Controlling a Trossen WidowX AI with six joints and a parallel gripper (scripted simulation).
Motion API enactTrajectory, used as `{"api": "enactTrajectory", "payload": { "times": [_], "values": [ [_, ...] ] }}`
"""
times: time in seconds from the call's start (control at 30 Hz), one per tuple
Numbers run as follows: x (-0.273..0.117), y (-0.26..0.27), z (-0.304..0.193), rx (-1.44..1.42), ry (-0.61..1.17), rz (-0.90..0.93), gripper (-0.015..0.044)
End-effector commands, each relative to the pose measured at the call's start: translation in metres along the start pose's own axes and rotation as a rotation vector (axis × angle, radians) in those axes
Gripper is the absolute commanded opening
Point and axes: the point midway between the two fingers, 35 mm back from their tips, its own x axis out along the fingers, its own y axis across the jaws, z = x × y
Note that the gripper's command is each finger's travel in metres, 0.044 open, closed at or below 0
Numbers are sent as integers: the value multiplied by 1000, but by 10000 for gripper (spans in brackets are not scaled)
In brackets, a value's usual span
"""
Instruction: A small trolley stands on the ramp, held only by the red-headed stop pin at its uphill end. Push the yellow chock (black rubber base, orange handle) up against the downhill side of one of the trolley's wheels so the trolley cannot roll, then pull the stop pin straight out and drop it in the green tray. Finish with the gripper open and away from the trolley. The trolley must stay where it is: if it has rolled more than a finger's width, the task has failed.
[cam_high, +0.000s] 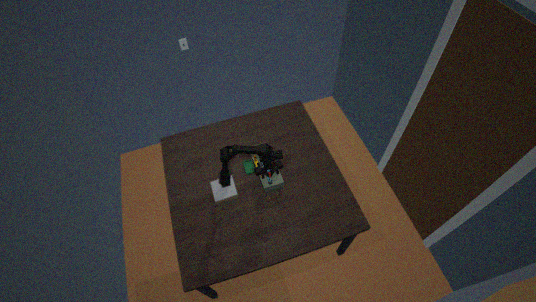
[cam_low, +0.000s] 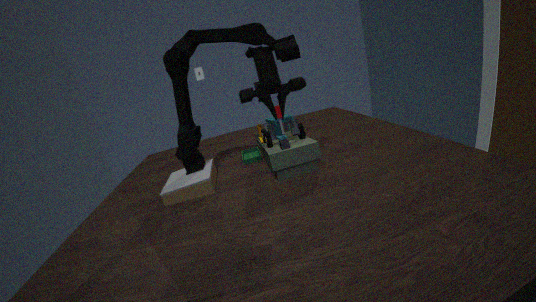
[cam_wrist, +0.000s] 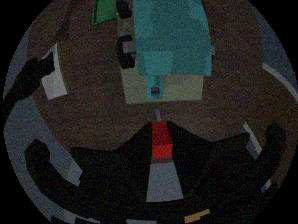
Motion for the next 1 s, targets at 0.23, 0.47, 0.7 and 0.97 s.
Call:
{"api": "enactTrajectory", "payload": {
  "times": [0.23,0.47,0.7,0.97],
  "values": [
    [0,14,-8,-2,7,1,0],
    [2,38,-7,-2,7,3,0],
    [3,64,-8,-3,7,5,0],
    [2,85,-11,-3,7,7,0]
  ]
}}
